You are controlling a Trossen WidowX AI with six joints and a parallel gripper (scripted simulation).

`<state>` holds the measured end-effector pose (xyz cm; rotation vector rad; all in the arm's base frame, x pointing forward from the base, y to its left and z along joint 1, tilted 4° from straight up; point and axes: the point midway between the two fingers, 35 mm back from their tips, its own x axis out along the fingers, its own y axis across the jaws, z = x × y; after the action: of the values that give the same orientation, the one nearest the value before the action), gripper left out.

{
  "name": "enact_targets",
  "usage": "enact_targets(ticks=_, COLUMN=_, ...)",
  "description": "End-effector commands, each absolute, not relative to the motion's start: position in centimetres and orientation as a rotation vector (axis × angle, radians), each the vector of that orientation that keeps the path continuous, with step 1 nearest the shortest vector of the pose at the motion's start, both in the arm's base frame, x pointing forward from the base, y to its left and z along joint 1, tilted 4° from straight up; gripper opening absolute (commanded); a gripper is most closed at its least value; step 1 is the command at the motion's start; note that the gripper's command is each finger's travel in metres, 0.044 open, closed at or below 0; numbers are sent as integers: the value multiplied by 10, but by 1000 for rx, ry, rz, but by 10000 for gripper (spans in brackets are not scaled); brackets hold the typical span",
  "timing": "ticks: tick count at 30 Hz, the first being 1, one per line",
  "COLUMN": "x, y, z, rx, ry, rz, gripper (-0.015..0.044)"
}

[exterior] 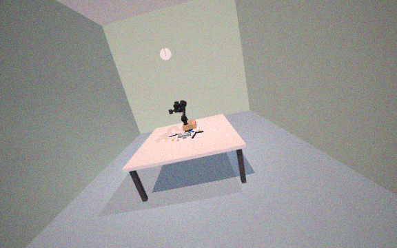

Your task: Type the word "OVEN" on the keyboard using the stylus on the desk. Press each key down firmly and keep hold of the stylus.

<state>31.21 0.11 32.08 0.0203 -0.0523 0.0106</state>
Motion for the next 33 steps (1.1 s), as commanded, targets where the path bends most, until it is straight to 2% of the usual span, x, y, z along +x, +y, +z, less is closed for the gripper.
enact_targets(ticks=1, x=313, y=2, z=318, rx=22, ry=-42, rz=13, gripper=414)
enact_targets(ticks=9, x=345, y=38, z=208, rx=60, ry=449, rz=96, gripper=204)
enact_targets(ticks=17, x=318, y=75, z=87, rx=29, ry=1031, rz=141, gripper=0)
enact_targets(ticks=23, x=266, y=90, z=20, rx=-55, ry=1464, rz=122, gripper=0)
enact_targets(ticks=33, x=264, y=90, z=19, rx=-59, ry=1477, rz=120, gripper=0)
